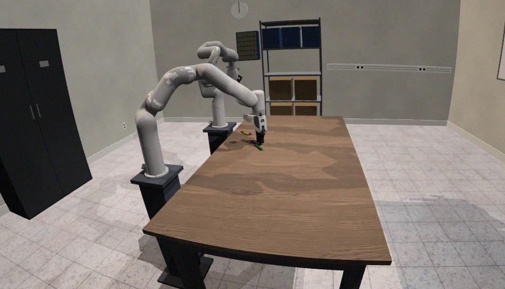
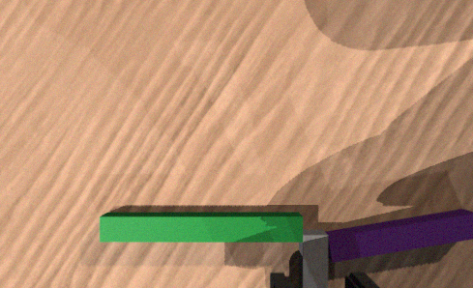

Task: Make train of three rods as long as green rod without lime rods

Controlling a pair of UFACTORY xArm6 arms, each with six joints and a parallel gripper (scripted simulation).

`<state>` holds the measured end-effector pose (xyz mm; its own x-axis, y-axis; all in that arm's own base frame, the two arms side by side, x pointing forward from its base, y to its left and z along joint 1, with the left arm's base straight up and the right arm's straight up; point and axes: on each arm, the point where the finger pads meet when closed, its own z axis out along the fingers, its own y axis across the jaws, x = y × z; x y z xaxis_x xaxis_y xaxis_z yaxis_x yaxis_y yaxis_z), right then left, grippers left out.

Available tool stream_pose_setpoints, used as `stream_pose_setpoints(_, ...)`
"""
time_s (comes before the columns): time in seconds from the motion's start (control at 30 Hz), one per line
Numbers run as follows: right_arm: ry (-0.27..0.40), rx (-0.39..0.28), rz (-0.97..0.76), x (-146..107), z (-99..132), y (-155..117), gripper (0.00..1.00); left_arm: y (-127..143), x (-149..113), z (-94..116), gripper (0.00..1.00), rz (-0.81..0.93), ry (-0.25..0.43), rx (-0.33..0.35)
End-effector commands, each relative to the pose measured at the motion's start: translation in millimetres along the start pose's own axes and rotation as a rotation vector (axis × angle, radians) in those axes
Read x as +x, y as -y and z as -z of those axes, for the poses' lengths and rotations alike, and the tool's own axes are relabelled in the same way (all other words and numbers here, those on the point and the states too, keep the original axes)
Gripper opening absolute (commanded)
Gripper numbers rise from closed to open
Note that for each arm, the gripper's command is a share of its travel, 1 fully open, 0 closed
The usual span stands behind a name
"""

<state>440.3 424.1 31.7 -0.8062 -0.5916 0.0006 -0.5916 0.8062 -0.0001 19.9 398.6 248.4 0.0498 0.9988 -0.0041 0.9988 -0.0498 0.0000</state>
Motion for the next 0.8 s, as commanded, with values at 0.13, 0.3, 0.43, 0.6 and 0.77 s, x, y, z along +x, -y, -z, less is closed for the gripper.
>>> stream_pose_setpoints(0.13, 0.006, -0.001, 0.0, -2.0, -1.3, -0.3, 0.26, 0.0, 0.9, 1.6, 1.0, 0.0, -0.004, 0.0)
stream_pose_setpoints(0.3, 0.006, -0.001, 0.0, -2.0, -3.7, -0.3, 0.26, 0.0, 0.9, 1.6, 1.0, 0.0, -0.004, 0.0)
stream_pose_setpoints(0.43, 0.006, -0.001, 0.0, -2.0, -4.4, -0.3, 0.26, 0.0, 0.9, 1.6, 1.0, 0.0, -0.004, 0.0)
stream_pose_setpoints(0.6, 0.006, -0.001, 0.0, -2.0, -4.4, -0.3, 0.26, 0.0, 0.9, 1.6, 1.0, 0.0, -0.004, 0.0)
stream_pose_setpoints(0.77, 0.006, -0.001, 0.0, -2.0, -4.4, -0.3, 0.26, 0.0, 0.9, 1.6, 1.0, 0.0, -0.004, 0.0)
